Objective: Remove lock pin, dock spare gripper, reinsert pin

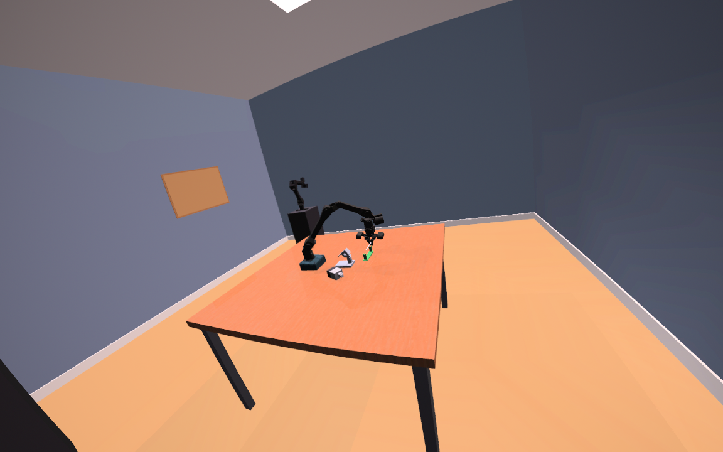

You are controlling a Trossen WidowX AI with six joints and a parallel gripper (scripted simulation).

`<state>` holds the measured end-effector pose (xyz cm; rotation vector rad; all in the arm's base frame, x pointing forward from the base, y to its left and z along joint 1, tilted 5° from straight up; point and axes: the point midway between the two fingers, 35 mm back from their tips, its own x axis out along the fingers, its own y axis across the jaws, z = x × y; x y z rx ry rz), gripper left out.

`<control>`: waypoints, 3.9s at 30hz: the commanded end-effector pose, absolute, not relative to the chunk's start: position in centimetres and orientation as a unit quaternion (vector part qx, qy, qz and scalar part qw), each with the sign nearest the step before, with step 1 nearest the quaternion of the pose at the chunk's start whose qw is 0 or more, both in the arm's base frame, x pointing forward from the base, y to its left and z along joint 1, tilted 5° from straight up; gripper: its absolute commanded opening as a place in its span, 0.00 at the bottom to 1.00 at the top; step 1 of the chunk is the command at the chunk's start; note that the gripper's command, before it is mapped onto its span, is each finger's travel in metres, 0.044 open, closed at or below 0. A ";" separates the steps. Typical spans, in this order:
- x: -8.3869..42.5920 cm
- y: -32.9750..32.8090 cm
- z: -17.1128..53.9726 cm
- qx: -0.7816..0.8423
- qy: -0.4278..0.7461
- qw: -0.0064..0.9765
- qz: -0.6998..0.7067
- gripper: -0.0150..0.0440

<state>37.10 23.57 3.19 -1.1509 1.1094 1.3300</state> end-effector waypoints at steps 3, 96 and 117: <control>37.0 23.5 2.4 -0.478 0.460 0.505 0.552 0.25; 36.5 17.3 8.4 -0.529 0.438 0.510 0.518 0.56; 37.0 17.2 5.5 -0.529 0.438 0.510 0.518 0.56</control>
